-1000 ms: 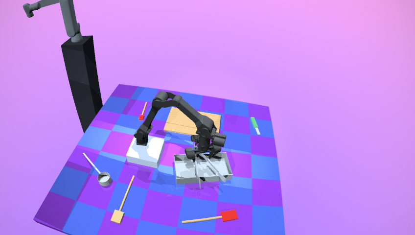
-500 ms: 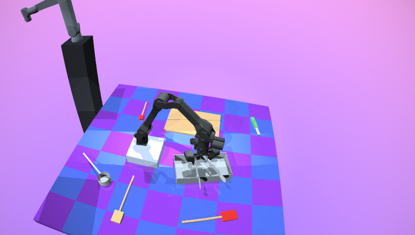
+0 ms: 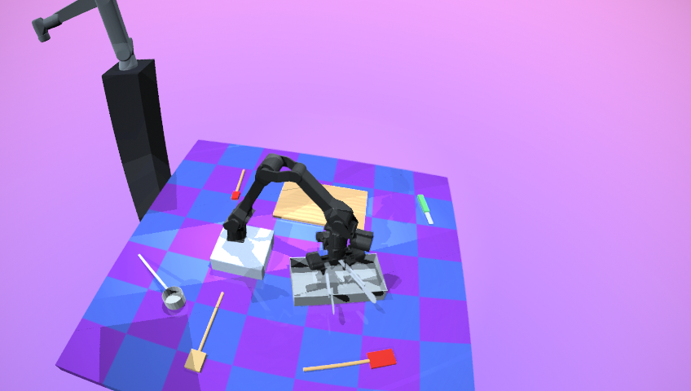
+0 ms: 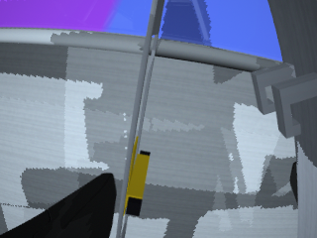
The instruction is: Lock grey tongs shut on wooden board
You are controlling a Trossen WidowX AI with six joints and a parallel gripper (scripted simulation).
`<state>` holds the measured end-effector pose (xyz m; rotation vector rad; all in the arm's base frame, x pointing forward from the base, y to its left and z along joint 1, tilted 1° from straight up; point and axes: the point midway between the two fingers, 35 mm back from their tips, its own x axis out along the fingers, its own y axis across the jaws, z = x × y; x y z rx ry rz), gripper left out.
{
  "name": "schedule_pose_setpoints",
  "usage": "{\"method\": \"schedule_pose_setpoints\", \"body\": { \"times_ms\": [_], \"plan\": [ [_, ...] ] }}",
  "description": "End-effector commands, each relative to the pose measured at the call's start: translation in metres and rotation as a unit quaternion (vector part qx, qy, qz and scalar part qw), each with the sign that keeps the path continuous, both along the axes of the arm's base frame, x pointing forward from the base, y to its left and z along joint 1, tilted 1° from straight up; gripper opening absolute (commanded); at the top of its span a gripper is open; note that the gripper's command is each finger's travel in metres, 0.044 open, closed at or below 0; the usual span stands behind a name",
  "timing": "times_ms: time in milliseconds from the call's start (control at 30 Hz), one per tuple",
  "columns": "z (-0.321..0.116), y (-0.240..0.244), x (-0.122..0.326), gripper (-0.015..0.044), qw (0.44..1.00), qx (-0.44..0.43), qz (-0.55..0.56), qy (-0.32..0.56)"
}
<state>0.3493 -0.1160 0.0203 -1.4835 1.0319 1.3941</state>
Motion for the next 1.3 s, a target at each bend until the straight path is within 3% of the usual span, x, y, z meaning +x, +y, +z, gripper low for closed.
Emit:
{"method": "schedule_pose_setpoints", "body": {
  "times_ms": [0, 1267],
  "plan": [
    [0.0003, 0.0000, 0.0003, 0.0334, 1.000, 0.000, 0.000, 0.000],
    [0.0003, 0.0000, 0.0003, 0.0081, 1.000, 0.000, 0.000, 0.000]
  ]
}}
